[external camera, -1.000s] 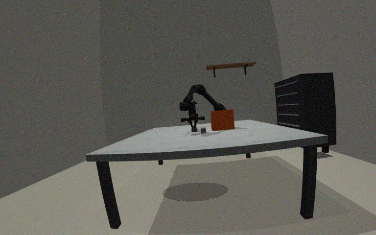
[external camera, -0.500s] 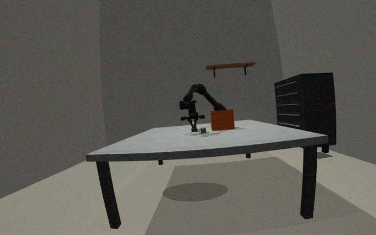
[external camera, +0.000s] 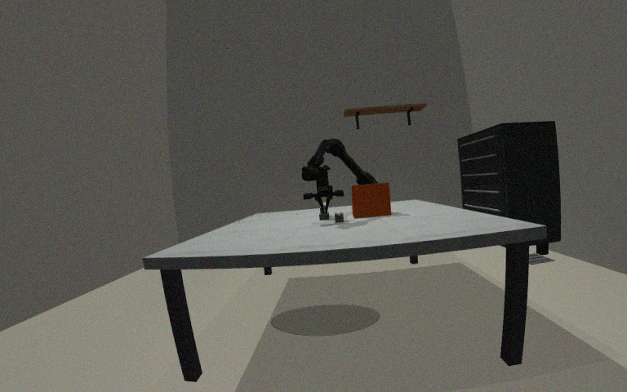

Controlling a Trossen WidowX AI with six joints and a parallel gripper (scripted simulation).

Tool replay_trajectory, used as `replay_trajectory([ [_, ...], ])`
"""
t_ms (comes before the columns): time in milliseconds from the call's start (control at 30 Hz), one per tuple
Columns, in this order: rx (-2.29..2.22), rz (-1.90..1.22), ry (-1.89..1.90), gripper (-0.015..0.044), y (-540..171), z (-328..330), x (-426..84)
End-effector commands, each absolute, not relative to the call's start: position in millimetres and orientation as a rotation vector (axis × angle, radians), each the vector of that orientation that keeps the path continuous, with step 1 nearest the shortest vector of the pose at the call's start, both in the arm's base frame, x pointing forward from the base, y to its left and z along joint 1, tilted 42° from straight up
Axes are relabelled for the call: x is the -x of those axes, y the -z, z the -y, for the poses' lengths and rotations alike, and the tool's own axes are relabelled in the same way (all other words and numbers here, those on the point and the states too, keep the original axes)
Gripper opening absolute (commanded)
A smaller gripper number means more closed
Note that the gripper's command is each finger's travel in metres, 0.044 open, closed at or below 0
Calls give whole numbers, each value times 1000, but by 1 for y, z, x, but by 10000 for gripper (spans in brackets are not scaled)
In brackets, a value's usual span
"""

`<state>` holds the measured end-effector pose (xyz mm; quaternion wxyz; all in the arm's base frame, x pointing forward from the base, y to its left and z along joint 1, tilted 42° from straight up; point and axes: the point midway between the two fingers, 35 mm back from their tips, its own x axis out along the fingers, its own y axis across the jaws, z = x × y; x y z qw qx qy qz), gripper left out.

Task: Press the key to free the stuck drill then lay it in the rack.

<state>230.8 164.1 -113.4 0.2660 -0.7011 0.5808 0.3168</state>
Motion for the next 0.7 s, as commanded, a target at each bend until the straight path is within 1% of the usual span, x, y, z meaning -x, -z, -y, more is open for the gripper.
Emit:
replay_trajectory([
  [0,1890,-1569,-856,0,114,-164,-222],
  [667,1889,-1570,-859,0,116,-166,-183],
])
